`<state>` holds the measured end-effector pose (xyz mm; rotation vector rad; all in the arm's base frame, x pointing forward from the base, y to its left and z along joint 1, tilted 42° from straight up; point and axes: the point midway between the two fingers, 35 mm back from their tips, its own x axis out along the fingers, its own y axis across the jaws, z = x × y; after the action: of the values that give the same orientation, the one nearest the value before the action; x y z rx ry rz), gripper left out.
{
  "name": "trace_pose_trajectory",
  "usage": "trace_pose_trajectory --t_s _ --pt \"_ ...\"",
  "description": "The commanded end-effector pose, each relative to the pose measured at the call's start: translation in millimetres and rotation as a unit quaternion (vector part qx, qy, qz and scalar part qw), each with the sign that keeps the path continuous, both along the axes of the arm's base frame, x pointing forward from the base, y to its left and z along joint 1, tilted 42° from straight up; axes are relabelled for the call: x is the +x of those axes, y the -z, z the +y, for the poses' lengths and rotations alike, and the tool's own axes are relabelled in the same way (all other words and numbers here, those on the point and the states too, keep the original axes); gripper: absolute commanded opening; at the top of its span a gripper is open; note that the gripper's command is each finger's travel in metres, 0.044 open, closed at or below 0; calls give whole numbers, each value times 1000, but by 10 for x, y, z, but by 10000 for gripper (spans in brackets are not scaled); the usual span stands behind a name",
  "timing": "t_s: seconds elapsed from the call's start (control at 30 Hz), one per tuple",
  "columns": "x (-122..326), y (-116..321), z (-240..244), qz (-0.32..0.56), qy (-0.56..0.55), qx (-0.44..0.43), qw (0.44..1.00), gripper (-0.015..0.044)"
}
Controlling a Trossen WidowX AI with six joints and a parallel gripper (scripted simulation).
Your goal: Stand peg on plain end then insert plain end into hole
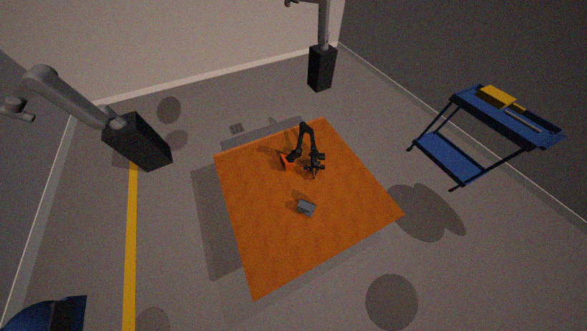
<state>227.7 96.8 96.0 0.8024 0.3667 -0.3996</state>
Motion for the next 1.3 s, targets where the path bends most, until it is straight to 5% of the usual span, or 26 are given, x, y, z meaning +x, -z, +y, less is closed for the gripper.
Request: trace_pose_trajectory --t_s 0.0,1.27 --pt "-16 2 12 -9 10 -10 1000 49" --pt "-100 27 90 -26 24 -20 999 49"
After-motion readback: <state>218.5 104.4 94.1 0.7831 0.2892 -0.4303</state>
